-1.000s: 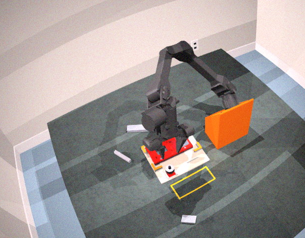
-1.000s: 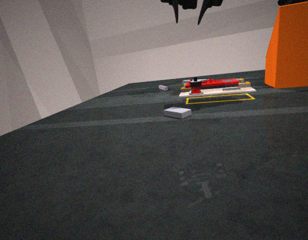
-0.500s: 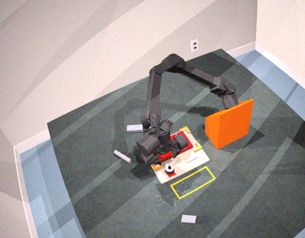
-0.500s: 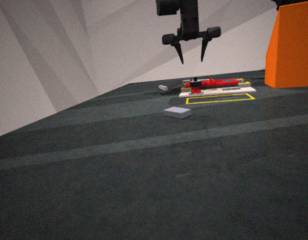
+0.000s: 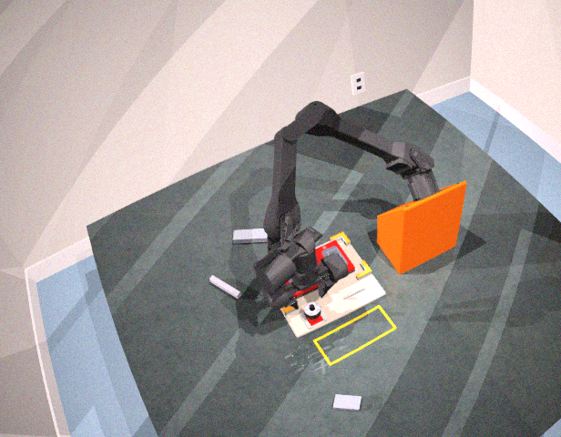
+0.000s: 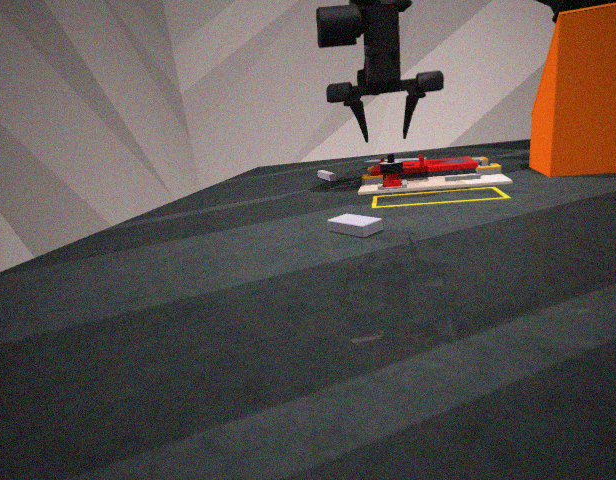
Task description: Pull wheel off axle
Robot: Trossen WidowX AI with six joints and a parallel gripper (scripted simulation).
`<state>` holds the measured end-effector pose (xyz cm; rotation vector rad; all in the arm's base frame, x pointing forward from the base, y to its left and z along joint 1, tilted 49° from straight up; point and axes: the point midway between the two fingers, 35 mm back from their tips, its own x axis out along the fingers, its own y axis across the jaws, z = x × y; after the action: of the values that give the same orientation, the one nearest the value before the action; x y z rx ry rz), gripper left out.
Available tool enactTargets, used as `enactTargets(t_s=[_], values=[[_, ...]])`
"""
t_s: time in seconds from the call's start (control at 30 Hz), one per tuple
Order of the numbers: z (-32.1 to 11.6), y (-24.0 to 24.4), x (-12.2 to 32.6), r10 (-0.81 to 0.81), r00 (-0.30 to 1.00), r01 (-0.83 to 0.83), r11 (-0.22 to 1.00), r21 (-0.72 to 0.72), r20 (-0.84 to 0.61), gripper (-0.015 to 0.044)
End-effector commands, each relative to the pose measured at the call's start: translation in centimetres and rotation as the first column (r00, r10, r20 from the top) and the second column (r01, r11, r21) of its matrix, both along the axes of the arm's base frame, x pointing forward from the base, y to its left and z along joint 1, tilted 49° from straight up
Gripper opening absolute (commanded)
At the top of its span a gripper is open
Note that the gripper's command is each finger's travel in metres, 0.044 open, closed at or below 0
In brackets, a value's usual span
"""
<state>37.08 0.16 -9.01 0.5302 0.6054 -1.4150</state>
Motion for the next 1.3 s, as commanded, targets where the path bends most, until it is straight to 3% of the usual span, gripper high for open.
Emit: enactTargets(t_s=[0.0, 0.27, 0.4, 0.67, 0.87, 1.27], values=[[-1.6, -1.9, -0.4, -0.005, 1.0, 0.005, 1.0, -0.01, -0.018, 0.03], [-3.1, -4.0, -0.5, -0.006, 1.0, 0.006, 1.0, -0.014, -0.018, 0.03], [-2.8, -3.8, -0.4, -0.013, 1.0, 0.013, 1.0, -0.009, -0.016, 0.0195], [-2.8, -3.8, -0.4, -0.013, 1.0, 0.013, 1.0, -0.009, -0.016, 0.0142], [-2.7, -3.7, -0.4, -0.013, 1.0, 0.013, 1.0, -0.009, -0.016, 0.0], [-2.5, -3.4, -0.4, -0.012, 1.0, 0.012, 1.0, -0.009, -0.016, 0.0]])
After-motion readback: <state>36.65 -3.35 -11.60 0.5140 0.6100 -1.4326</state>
